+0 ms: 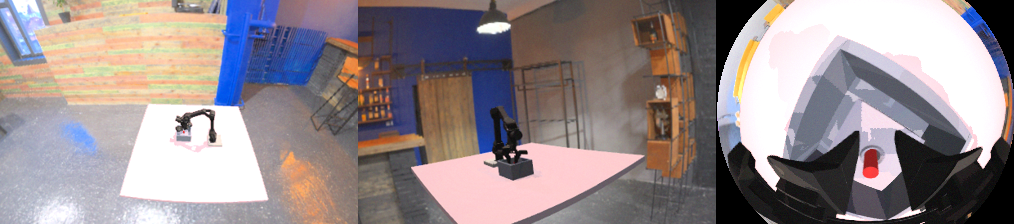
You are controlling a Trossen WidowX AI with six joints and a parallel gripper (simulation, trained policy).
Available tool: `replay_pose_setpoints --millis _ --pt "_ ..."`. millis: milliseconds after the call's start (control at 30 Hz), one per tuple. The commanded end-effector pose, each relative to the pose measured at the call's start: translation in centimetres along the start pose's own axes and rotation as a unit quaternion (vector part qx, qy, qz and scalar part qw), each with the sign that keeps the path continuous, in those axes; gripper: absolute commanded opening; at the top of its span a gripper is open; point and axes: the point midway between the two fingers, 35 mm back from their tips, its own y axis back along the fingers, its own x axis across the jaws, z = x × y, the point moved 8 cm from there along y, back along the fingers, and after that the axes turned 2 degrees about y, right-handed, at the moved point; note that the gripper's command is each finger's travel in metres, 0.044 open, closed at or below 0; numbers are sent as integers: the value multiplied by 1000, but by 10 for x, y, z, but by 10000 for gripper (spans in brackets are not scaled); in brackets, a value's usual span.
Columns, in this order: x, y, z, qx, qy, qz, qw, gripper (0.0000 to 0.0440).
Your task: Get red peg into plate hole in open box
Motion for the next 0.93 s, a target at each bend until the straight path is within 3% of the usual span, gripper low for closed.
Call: replay_pose_setpoints --millis 0,900 --pt "4 -1 8 -3 8 -1 1000 139" --pt "-1 -11 60 16 28 -13 999 110"
